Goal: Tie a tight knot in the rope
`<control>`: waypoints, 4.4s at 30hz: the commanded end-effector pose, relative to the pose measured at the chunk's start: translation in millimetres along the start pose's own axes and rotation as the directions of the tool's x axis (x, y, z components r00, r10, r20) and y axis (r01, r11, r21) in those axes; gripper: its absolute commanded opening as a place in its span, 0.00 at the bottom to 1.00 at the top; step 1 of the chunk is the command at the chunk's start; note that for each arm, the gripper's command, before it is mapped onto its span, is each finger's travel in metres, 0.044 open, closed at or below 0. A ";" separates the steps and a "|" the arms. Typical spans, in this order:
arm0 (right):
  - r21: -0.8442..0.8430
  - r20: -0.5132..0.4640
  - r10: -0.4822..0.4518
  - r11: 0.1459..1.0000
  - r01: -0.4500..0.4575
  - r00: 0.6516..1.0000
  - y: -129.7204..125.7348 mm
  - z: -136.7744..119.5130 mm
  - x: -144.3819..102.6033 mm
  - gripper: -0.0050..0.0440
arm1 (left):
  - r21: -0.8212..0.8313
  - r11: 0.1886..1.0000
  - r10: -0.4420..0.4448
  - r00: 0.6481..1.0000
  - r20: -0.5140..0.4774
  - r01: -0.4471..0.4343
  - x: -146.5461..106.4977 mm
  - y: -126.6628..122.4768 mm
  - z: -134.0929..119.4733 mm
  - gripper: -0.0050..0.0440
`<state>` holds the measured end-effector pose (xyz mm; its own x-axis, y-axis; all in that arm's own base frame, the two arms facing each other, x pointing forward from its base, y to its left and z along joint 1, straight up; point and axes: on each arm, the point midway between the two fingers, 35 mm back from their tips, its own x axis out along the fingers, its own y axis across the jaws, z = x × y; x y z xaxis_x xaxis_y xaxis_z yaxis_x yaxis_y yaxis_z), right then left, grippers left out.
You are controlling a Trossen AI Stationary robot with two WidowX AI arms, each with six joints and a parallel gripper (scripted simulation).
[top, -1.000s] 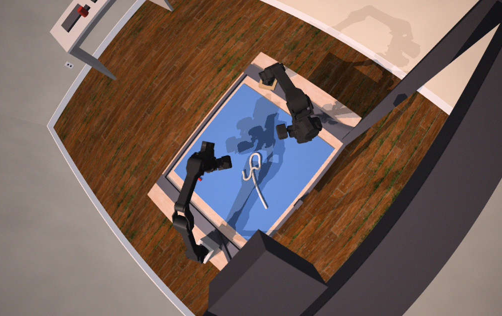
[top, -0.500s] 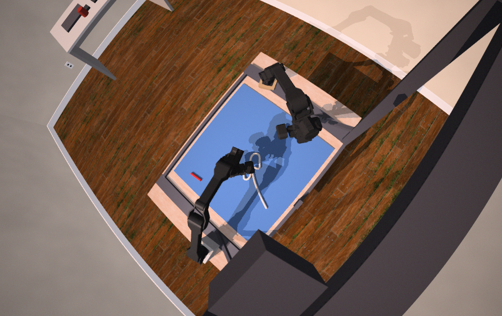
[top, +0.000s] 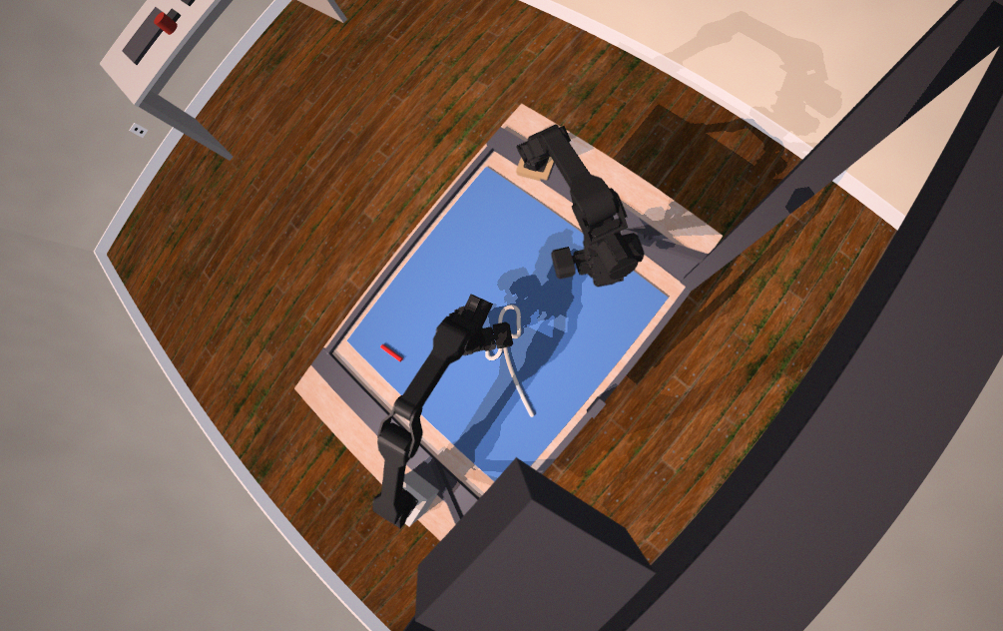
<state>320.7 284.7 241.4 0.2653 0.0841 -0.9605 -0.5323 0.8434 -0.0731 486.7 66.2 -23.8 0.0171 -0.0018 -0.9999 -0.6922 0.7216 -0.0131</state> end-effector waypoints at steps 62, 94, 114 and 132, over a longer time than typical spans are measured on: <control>0.006 0.029 0.002 1.000 -0.002 1.000 -1.6 0.7 -11.4 0.31 | -0.006 1.000 -0.011 1.000 0.022 0.011 30.3 -2.1 3.7 0.17; 0.006 0.029 0.002 1.000 -0.002 1.000 -1.6 0.7 -11.4 0.31 | -0.845 0.535 -0.010 1.000 0.021 0.024 27.4 -1.9 3.7 0.17; 0.006 0.029 0.002 1.000 -0.002 1.000 -1.6 0.7 -11.4 0.31 | -0.845 0.535 -0.010 1.000 0.022 0.023 27.5 7.4 7.3 0.17; 0.006 0.029 0.002 1.000 -0.002 1.000 -1.6 0.7 -11.4 0.31 | -0.845 0.535 -0.009 1.000 0.022 0.023 27.6 20.8 12.5 0.17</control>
<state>320.7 284.7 241.4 0.2653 0.0841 -0.9605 -0.5323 0.8434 -0.0731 476.0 83.3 -70.4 -0.0025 -0.0047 -1.0000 -0.9797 -0.2002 0.0034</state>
